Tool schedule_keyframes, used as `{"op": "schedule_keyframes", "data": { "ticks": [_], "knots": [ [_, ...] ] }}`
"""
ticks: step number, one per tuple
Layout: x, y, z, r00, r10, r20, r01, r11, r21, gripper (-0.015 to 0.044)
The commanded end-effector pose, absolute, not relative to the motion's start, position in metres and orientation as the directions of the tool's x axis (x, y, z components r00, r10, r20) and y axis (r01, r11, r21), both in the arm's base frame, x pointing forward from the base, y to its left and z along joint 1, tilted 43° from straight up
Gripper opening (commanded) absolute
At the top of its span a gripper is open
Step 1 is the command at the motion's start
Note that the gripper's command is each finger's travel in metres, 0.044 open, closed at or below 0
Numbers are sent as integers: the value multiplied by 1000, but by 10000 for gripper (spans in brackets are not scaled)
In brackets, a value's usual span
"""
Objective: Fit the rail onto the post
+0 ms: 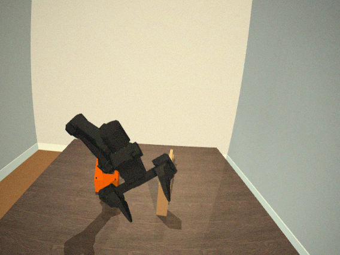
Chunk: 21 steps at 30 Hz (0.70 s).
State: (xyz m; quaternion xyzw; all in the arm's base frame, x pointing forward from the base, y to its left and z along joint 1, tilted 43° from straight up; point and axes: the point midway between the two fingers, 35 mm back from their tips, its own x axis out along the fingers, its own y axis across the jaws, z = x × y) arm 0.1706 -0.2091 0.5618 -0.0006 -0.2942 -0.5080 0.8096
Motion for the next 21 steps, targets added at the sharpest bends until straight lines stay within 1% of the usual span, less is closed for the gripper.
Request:
{"op": "schedule_keyframes", "data": {
  "ticks": [1,4,8,13,17,21],
  "knots": [
    [202,-212,542,389,-825,410,842,499,205,440],
    [224,-216,524,434,-831,348,852,505,142,440],
    [268,-219,477,513,-836,194,851,526,15,440],
    [312,-212,414,575,-818,0,809,568,-154,440],
    [347,-198,365,609,-779,-147,715,620,-322,440],
    [378,-173,306,618,-722,-313,542,679,-496,440]
  ]
}}
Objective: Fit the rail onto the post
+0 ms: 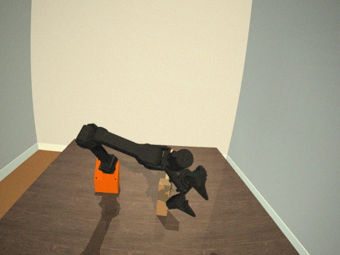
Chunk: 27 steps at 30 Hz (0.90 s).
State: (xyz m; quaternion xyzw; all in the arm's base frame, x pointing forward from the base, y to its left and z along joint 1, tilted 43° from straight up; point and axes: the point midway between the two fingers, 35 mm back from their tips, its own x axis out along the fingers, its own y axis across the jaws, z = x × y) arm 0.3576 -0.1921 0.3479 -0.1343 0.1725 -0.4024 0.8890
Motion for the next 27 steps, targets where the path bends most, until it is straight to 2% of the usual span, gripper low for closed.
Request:
{"op": "schedule_keyframes", "data": {
  "ticks": [1,7,13,17,21,23,27],
  "knots": [
    [384,-166,292,614,-707,-352,489,690,-533,440],
    [404,-117,202,540,-625,-565,96,712,-696,440],
    [395,-64,120,393,-578,-715,-364,616,-698,440],
    [369,-33,66,239,-592,-770,-692,452,-563,440],
    [329,-8,23,77,-651,-755,-932,223,-287,440],
    [315,-2,12,30,-679,-733,-974,144,-173,440],
    [317,1,9,25,-683,-730,-978,134,-158,440]
  ]
}}
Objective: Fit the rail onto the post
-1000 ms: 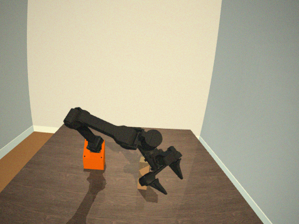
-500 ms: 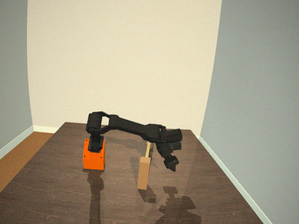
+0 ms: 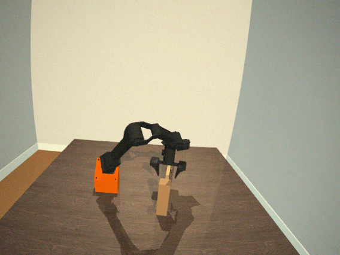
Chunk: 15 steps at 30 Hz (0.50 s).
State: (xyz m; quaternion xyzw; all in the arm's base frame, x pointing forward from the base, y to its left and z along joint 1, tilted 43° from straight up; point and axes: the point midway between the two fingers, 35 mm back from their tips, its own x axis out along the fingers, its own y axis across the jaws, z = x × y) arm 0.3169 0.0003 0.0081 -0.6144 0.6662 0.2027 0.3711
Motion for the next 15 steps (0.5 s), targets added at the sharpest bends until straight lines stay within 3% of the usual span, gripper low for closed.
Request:
{"op": "schedule_keyframes", "data": {
  "ticks": [1,15],
  "knots": [
    [317,1,9,25,-683,-730,-978,134,-158,440],
    [319,-12,-4,25,-682,-731,-978,136,-160,440]
  ]
}}
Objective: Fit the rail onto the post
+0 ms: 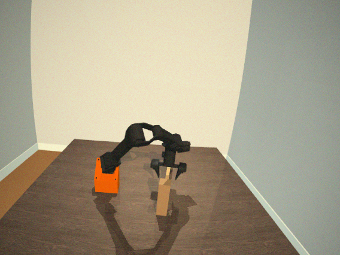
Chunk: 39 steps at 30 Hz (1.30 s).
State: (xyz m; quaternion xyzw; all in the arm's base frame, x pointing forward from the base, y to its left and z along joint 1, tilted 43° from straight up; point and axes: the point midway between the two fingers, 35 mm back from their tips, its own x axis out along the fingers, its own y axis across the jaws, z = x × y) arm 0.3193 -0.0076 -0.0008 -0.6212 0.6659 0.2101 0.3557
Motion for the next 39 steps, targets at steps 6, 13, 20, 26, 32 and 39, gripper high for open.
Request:
{"op": "schedule_keyframes", "data": {
  "ticks": [6,13,20,26,32,39],
  "knots": [
    [320,-18,-12,25,-682,-731,-978,136,-160,440],
    [320,-26,-20,25,-682,-731,-978,135,-160,440],
    [320,-34,-28,25,-683,-730,-978,135,-159,440],
    [320,-40,-35,25,-684,-729,-978,134,-159,440],
    [319,-47,-41,25,-685,-728,-978,134,-159,440],
    [319,-47,-42,25,-685,-728,-978,134,-159,309]
  ]
}}
